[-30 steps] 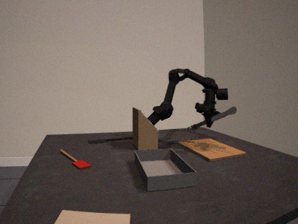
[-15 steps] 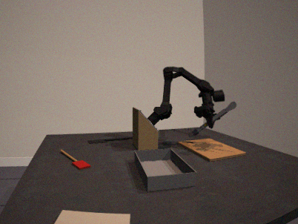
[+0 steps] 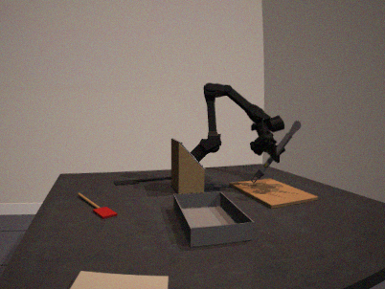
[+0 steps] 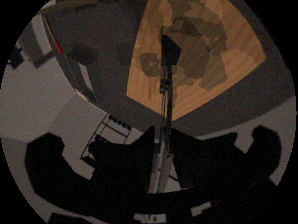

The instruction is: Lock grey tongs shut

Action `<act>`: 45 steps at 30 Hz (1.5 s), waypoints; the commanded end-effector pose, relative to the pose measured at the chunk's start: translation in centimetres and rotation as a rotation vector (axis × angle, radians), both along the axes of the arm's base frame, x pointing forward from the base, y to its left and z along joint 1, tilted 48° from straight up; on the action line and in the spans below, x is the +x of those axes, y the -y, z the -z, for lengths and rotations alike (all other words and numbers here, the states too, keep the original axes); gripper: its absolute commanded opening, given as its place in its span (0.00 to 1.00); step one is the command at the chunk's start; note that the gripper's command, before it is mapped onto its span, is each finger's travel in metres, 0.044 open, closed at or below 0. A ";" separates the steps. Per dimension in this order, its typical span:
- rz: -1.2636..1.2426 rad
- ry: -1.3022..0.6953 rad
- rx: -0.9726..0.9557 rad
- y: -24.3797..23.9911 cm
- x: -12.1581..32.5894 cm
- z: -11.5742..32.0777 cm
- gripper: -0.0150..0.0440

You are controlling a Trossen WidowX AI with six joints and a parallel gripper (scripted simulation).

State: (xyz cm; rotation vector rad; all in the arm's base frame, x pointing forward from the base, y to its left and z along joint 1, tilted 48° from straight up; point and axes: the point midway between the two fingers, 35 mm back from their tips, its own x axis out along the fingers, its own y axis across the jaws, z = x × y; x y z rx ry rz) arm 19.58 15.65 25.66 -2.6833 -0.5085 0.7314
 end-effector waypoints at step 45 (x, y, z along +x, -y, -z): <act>0.283 0.260 0.483 2.6 -3.9 -0.9 0.00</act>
